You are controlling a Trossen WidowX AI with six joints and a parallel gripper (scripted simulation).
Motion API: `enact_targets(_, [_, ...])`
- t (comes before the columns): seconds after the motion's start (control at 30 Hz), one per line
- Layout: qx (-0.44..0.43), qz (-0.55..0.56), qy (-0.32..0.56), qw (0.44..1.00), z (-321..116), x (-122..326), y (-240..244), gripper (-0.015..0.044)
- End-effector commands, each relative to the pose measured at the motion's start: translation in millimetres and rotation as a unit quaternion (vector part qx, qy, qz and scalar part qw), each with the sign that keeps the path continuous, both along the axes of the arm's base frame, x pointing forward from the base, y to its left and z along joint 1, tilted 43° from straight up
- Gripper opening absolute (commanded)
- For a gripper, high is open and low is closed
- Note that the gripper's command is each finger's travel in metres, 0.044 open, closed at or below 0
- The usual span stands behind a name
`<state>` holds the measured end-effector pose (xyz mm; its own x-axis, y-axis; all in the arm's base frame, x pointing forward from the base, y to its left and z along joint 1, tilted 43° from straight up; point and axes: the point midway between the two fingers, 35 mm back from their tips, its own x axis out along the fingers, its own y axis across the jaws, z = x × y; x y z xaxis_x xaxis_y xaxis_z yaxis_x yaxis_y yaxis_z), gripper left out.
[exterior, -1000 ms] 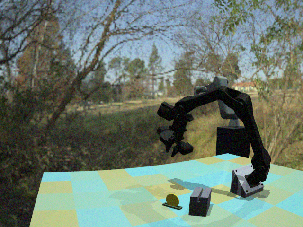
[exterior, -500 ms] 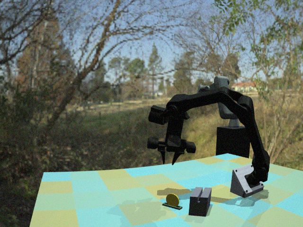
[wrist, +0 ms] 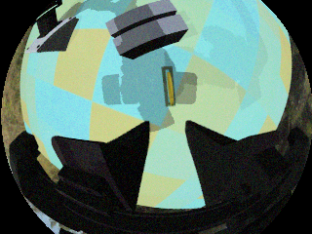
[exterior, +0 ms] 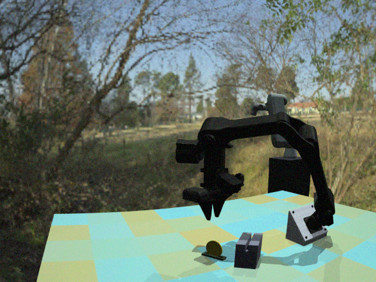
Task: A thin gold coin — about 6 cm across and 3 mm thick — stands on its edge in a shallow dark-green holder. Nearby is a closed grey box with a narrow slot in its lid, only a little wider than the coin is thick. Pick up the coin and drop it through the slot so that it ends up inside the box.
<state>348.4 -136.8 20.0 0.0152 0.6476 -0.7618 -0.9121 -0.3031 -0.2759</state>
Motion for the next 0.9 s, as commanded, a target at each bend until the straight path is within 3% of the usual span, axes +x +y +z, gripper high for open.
enact_targets(0.0, [0.012,0.041,-0.033,0.999,13,6,13,0.0161])
enact_targets(0.87, [0.013,0.041,-0.033,0.999,-25,5,49,0.0161])
